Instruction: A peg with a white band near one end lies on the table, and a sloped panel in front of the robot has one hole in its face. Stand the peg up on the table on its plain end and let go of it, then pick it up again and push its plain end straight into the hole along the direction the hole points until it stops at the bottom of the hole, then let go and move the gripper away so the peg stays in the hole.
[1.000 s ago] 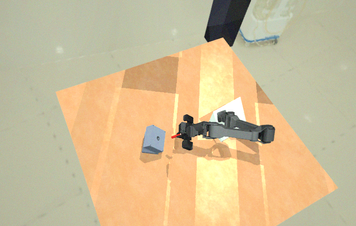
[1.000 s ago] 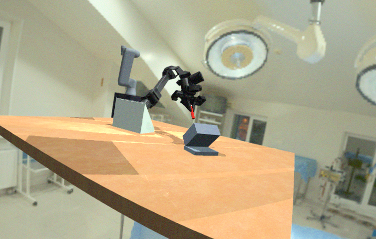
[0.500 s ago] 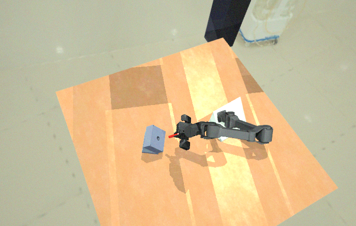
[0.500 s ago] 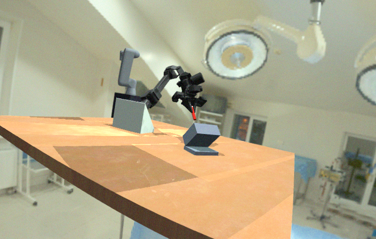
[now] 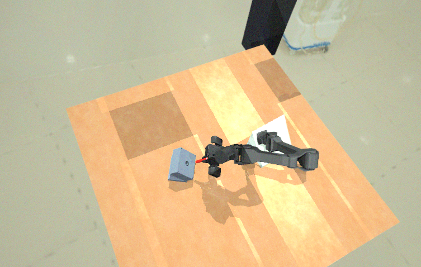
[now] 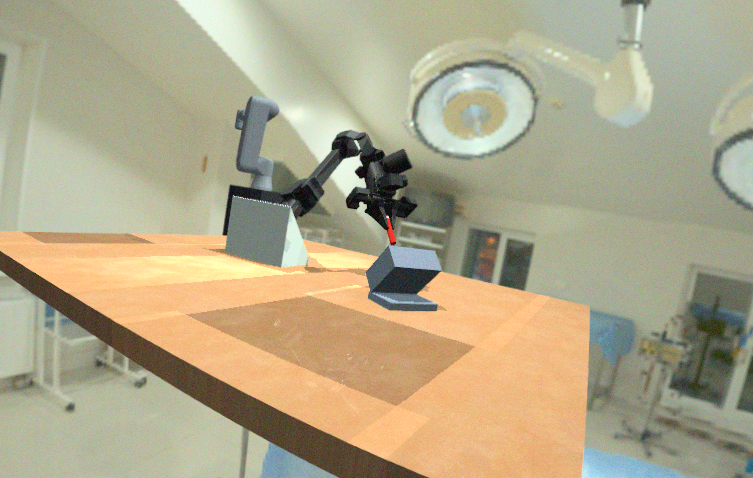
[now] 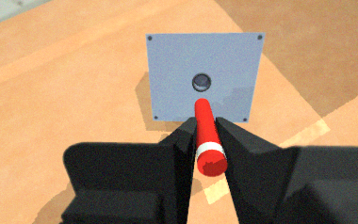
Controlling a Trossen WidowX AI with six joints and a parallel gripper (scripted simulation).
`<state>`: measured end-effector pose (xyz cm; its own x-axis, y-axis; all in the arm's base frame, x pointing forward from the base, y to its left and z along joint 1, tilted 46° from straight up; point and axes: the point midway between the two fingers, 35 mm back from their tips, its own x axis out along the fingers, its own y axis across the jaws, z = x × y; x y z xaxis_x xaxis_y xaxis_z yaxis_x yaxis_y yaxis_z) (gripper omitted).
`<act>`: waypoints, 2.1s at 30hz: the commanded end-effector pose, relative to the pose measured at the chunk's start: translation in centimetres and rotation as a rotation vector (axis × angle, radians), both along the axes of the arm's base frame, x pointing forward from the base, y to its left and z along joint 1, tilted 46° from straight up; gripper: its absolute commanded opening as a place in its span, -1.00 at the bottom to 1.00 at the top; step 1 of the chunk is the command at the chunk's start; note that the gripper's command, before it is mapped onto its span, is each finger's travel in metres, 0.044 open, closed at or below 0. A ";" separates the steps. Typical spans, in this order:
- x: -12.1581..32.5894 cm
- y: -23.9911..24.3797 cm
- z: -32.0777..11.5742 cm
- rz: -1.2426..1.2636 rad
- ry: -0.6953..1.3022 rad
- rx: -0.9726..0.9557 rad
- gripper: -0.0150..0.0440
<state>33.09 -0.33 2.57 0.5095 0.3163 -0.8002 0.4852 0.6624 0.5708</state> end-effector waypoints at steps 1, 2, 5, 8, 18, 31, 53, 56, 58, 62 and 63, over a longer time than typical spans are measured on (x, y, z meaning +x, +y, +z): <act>0.3 0.0 -0.5 -0.013 0.001 -0.003 -0.49; 0.4 0.0 -0.6 -0.015 0.000 -0.003 -0.49; 0.6 0.0 -0.9 -0.019 -0.003 -0.003 -0.49; 0.8 0.1 -1.1 -0.023 -0.005 -0.004 -0.49; 1.4 0.2 -1.8 -0.031 -0.013 -0.006 -0.49; 1.9 0.5 -2.6 -0.028 -0.021 -0.013 -0.49; 2.4 1.1 -3.9 -0.019 -0.018 -0.011 -0.49; 2.4 1.1 -3.9 -0.019 -0.018 -0.011 -0.49; 2.4 1.1 -3.9 -0.019 -0.018 -0.011 -0.49; 2.4 1.0 -3.8 -0.019 -0.018 -0.011 -0.49; 2.5 1.0 -3.8 -0.019 -0.018 -0.011 -0.49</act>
<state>35.48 0.76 -1.31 0.5292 0.2972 -0.7948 0.4892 0.6584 0.5719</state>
